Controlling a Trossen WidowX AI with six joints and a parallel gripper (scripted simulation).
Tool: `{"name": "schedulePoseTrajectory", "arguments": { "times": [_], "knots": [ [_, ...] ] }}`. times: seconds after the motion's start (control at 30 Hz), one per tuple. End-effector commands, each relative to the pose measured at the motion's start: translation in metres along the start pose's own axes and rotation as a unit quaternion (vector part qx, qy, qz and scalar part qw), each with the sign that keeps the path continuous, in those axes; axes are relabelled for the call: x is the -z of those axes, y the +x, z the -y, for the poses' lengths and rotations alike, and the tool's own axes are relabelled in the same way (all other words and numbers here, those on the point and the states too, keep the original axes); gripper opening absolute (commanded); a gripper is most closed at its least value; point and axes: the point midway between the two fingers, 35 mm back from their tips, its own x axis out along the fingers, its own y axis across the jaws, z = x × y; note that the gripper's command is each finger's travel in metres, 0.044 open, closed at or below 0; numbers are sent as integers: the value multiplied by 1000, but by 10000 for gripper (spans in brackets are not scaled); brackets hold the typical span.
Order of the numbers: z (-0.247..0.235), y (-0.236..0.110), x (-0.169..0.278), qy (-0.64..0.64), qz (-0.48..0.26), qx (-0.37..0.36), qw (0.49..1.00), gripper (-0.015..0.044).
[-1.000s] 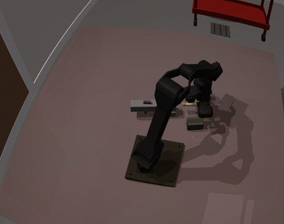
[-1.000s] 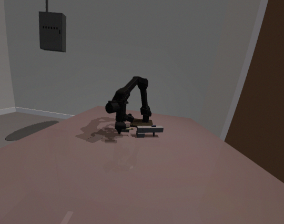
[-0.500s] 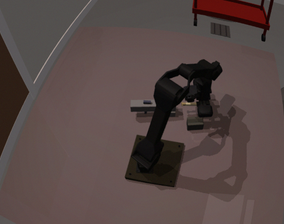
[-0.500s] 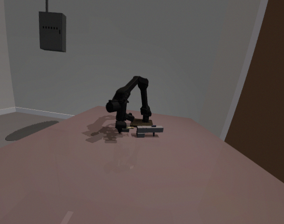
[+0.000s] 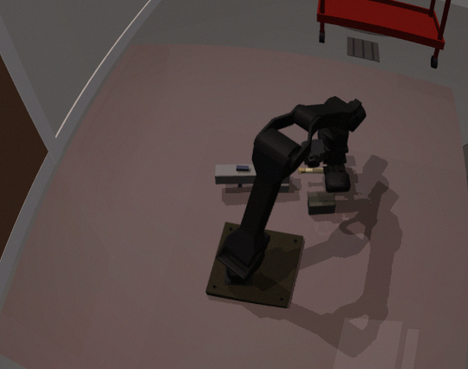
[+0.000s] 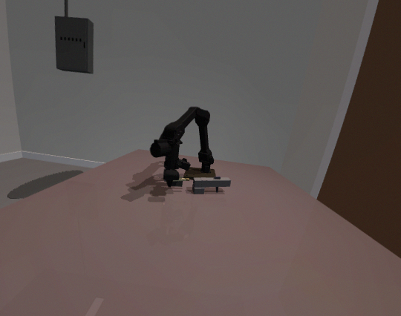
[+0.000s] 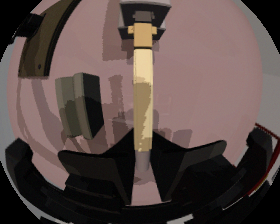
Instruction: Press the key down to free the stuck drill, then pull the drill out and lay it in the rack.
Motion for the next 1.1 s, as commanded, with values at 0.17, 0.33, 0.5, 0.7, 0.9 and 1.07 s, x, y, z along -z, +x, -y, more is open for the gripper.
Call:
{"name": "schedulePoseTrajectory", "arguments": {
  "times": [0.17, 0.33, 0.5, 0.7, 0.9, 1.07],
  "knots": [
    [0, -5, 0, 2, -2, 1, 1000, 0],
    [0, -7, -1, 2, -2, 1, 1000, 0],
    [0, -8, -1, 2, -2, 1, 1000, 0],
    [-1, -10, -1, 2, -2, 1, 1000, 0],
    [-1, -12, -2, 2, -2, 1, 1000, 0],
    [-1, -14, -2, 2, -2, 1, 1000, 0]
  ]
}}
